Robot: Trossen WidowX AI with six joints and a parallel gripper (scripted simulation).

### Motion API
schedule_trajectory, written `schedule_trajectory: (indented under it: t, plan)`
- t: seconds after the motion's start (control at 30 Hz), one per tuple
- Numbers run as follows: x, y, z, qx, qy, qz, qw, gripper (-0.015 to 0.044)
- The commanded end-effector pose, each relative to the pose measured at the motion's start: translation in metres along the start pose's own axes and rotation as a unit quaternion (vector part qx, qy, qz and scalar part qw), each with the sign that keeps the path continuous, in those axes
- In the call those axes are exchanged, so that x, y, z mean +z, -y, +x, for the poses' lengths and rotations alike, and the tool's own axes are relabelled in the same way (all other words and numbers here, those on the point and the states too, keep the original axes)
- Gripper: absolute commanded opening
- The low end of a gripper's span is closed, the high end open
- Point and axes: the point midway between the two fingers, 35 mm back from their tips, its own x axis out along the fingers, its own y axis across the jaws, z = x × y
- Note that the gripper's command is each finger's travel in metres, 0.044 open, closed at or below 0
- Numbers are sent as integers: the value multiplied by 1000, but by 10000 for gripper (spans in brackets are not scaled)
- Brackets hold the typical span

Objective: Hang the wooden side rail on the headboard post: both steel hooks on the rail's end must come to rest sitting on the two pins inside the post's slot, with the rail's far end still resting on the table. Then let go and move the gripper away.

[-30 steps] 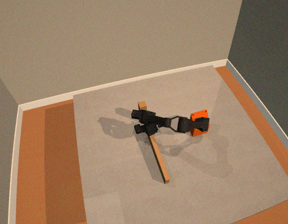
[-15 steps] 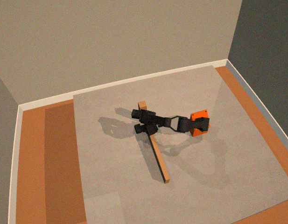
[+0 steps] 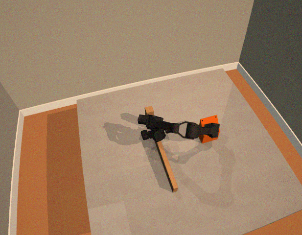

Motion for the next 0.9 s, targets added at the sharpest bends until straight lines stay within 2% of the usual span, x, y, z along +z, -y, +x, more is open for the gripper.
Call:
schedule_trajectory:
  t: [0.0, 0.87]
  plan:
    - [-4, 2, -4, -4, -5, -4, 1000, 0]
    - [-7, 2, -3, -4, -5, -4, 1000, 0]
